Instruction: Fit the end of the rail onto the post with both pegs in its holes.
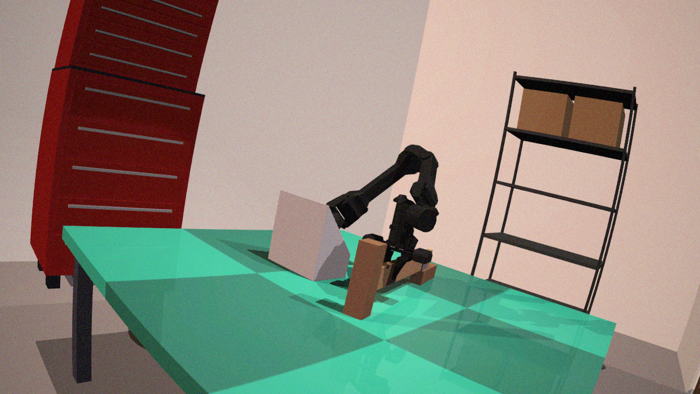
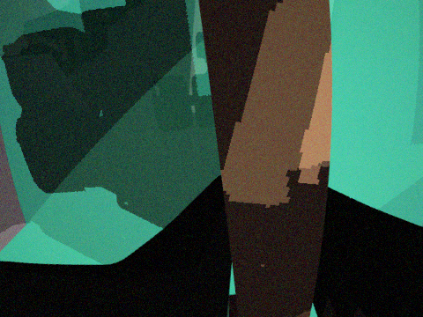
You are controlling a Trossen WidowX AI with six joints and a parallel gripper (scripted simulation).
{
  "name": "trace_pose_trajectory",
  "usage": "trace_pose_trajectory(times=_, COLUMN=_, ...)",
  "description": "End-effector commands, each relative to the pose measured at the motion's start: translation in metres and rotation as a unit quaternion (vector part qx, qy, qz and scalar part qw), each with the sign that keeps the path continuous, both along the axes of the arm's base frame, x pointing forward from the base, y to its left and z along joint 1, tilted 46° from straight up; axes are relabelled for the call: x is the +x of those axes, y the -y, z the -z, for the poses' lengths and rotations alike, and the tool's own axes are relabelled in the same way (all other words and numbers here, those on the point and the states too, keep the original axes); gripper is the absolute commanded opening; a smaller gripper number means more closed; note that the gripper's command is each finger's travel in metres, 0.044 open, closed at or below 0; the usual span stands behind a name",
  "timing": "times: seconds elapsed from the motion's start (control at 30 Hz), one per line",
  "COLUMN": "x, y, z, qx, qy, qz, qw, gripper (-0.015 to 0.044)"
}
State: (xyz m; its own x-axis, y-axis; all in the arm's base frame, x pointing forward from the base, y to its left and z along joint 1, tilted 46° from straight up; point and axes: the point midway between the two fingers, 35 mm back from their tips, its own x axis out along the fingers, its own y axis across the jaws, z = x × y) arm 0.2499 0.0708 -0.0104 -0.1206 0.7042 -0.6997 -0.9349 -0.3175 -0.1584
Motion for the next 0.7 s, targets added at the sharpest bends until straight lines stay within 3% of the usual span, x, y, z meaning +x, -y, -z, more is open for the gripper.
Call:
trace_pose_trajectory(times=0.0, x=0.0033, y=0.0037, z=-0.0004, qx=-0.001, qy=0.004, qz=0.002, qw=1.0, gripper=0.0)
trace_pose_trajectory(times=0.67, x=0.0072, y=0.0071, z=0.0023, qx=-0.001, qy=0.005, qz=0.002, qw=1.0, gripper=0.0)
